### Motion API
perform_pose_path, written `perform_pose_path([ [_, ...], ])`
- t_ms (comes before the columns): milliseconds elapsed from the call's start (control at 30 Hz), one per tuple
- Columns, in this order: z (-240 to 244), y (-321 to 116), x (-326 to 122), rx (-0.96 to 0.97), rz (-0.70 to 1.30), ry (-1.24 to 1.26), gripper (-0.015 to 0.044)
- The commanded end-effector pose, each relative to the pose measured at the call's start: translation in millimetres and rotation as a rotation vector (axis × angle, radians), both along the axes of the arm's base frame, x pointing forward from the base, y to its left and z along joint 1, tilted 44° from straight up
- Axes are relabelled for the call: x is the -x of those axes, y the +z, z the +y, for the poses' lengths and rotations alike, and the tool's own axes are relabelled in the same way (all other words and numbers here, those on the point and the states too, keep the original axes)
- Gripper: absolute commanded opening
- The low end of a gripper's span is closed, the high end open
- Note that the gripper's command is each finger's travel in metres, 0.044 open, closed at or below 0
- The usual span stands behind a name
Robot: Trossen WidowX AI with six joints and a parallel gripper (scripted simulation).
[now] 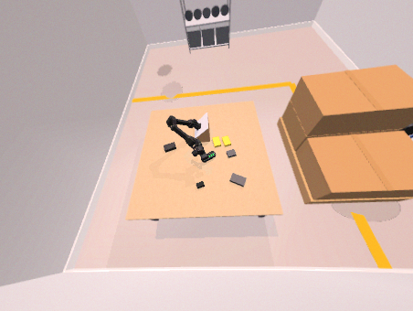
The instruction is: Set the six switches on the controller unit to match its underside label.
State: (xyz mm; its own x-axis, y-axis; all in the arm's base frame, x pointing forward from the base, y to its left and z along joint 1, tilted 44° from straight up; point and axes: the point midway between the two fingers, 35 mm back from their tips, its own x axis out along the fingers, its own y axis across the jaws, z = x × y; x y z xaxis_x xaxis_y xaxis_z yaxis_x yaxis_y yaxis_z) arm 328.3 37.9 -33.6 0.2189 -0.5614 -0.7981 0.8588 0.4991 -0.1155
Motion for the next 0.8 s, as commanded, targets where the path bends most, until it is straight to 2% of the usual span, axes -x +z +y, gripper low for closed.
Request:
perform_pose_path([
  [0, -13, 6, 19, 0.004, -0.019, 0.064, 0.0],
  [200, -29, 10, 44, 0.012, -0.041, 0.138, 0.0],
  [767, -43, -5, 43, 0.009, -0.036, 0.14, 0.0],
])
